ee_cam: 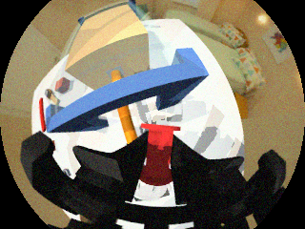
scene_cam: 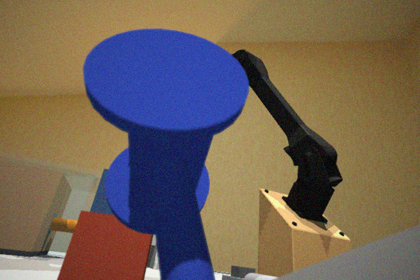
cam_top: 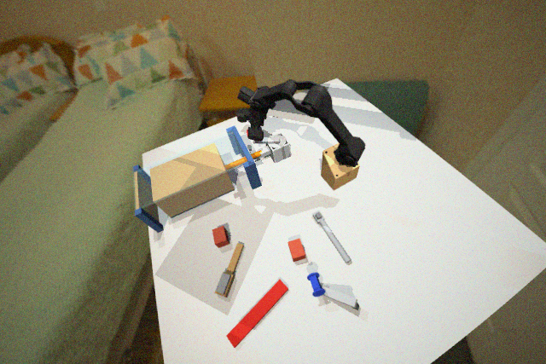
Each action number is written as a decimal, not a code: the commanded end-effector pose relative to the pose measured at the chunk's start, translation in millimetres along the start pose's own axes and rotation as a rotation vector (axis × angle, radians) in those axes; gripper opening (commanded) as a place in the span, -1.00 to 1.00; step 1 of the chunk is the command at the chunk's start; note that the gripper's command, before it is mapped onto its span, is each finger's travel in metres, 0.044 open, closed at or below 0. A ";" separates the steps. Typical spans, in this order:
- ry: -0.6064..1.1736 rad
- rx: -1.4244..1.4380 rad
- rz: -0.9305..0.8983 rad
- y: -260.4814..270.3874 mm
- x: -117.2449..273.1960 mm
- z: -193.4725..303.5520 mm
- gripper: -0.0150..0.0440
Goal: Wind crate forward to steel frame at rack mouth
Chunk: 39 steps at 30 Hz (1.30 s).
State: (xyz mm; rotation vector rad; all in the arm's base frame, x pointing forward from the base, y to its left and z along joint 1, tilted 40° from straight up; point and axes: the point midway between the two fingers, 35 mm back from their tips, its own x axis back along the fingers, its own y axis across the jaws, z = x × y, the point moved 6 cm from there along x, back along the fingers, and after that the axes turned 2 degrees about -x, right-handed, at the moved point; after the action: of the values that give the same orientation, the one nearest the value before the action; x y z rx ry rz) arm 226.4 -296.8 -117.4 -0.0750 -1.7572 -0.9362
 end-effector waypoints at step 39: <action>0.016 -0.005 -0.037 53.9 2.3 13.9 -0.49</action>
State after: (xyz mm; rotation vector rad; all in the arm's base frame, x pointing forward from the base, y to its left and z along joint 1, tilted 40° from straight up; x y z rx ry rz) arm 240.0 -264.1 -91.6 -0.0608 -1.7656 -0.9381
